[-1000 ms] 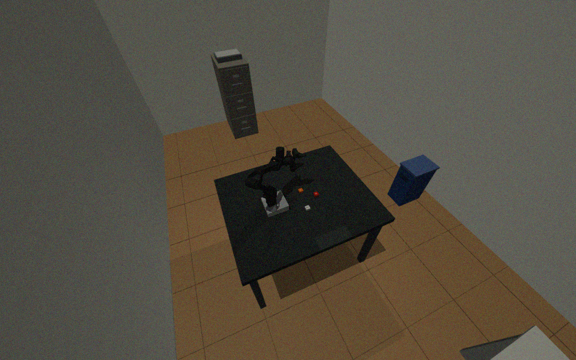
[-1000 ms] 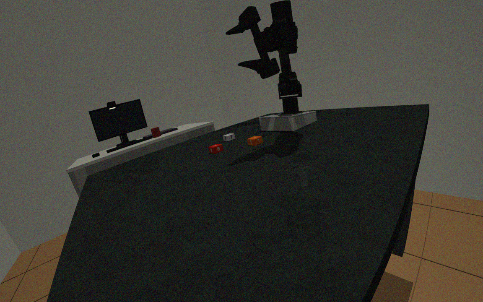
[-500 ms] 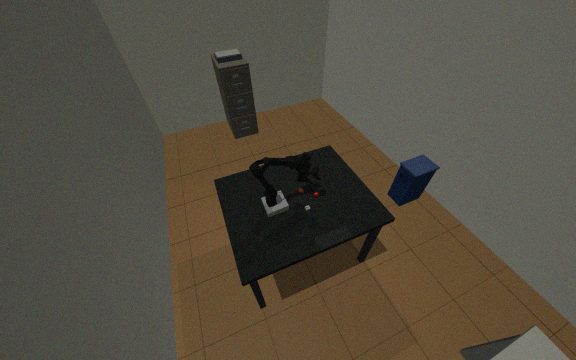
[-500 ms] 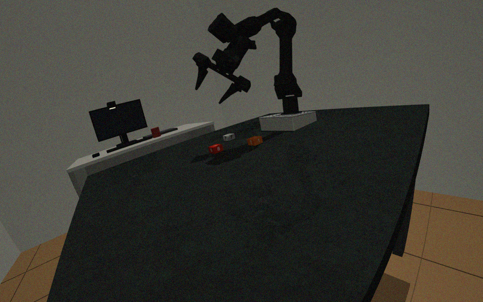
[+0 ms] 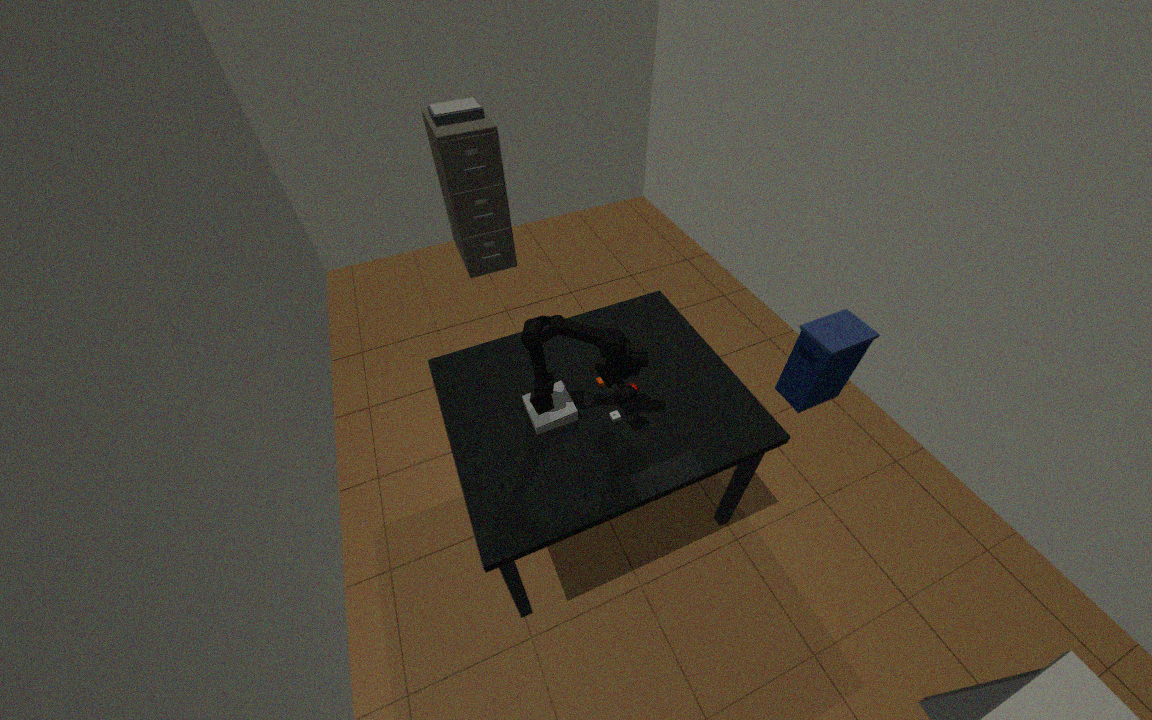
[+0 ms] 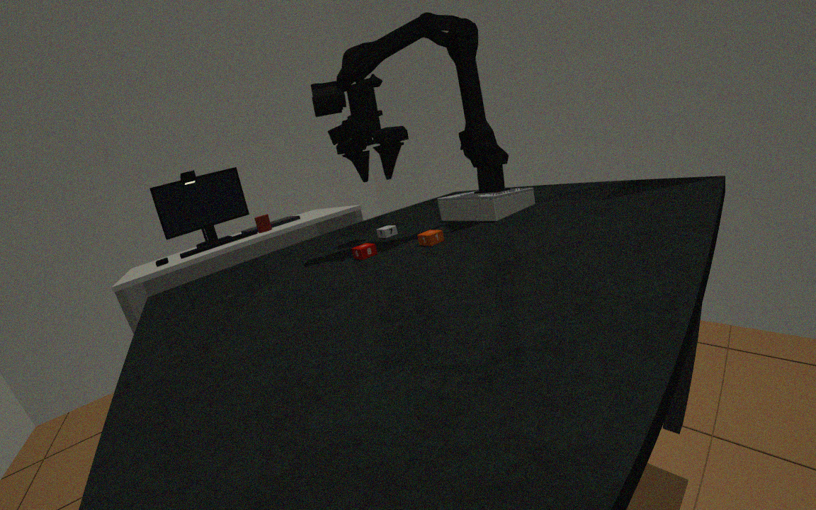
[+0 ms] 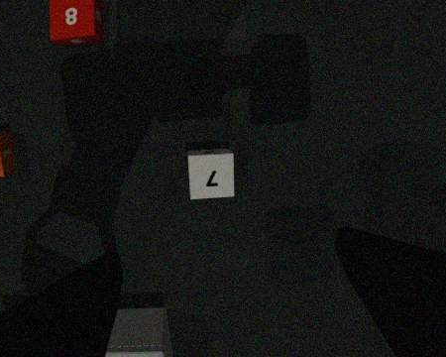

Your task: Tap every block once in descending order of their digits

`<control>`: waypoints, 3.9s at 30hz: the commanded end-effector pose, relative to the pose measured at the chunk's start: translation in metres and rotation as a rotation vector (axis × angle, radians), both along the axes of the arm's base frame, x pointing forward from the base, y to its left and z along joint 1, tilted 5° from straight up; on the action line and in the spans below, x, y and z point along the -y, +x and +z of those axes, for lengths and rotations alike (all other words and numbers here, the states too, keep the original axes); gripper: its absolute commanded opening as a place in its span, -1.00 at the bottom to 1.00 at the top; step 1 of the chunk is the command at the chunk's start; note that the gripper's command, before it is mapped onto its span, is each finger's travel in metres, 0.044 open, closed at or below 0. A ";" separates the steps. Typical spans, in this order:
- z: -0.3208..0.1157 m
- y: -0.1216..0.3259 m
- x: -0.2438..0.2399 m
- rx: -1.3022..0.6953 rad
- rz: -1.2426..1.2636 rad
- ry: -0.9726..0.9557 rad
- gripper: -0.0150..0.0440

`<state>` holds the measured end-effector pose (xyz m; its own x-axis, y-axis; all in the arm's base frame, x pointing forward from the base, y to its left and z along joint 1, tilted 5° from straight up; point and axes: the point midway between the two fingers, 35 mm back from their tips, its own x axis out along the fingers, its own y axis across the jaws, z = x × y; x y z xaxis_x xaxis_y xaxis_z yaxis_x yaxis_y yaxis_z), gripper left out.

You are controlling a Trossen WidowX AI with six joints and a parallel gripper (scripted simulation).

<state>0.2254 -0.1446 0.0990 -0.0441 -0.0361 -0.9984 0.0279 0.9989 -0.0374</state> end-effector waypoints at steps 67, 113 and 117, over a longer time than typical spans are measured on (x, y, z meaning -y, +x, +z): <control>-0.003 0.121 -0.067 -0.007 -0.050 0.052 0.86; -0.085 0.118 -0.067 -0.008 -0.050 0.051 -0.42; -0.090 0.118 -0.067 -0.008 -0.050 0.051 -0.42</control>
